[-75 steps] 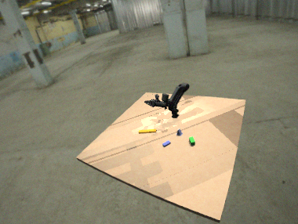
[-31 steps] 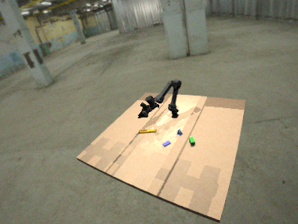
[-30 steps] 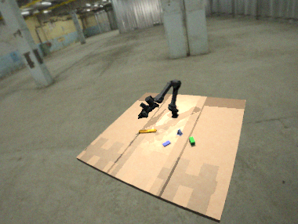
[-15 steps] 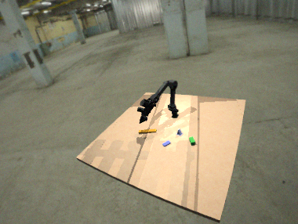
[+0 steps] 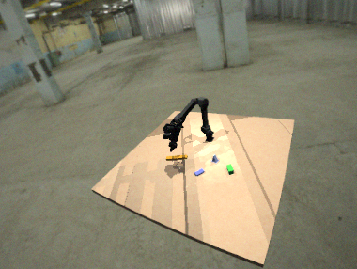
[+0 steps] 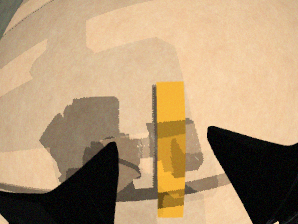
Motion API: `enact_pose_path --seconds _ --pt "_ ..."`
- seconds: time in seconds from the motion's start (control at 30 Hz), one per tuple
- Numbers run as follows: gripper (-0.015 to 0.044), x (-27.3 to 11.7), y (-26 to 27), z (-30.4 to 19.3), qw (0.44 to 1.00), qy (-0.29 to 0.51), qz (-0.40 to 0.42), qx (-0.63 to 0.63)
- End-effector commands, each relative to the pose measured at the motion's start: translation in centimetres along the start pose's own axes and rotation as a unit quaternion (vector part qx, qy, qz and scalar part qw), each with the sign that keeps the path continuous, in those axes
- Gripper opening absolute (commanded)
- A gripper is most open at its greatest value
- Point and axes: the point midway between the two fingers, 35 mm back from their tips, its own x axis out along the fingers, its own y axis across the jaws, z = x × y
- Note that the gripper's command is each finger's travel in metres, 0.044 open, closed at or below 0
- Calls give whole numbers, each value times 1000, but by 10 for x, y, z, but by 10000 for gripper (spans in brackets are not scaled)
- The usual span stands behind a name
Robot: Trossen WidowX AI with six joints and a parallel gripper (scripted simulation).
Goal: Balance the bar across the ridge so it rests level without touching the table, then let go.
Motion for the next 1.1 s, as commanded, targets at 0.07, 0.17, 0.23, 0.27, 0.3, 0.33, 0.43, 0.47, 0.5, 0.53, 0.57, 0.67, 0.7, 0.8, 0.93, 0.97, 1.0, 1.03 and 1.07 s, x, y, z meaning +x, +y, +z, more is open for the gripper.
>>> enact_pose_path --seconds 0.07,0.17,0.23,0.27,0.3,0.33,0.43,0.47,0.5,0.53,0.57,0.67,0.7,0.8,0.93,0.97,1.0,1.03,1.07 --pt "315 3 3 -11 997 71 -23 12" --pt "315 3 3 -17 994 102 -35 18" --pt "315 2 3 -21 991 122 -44 22" --pt "315 2 3 -23 990 133 -49 24" --pt "315 1 3 -25 988 143 -53 26" --pt "315 1 3 -27 986 153 -58 28" --pt "315 -1 3 -32 980 183 -72 35" --pt "315 -2 3 -34 977 193 -77 38" --pt "315 -3 3 -36 975 203 -82 40" --pt "315 -4 3 -37 972 213 -87 43" --pt "315 -4 3 -39 970 221 -91 45" --pt "315 -5 3 -40 968 227 -95 46" --pt "315 -5 3 -40 968 227 -95 46" --pt "315 -4 3 -40 968 227 -95 46" --pt "315 11 1 -47 968 227 -95 46" --pt "315 16 0 -50 968 227 -95 46" --pt "315 21 -1 -52 968 227 -95 46" --pt "315 26 -2 -55 968 227 -95 46" --pt "315 31 -3 -58 968 227 -95 46"
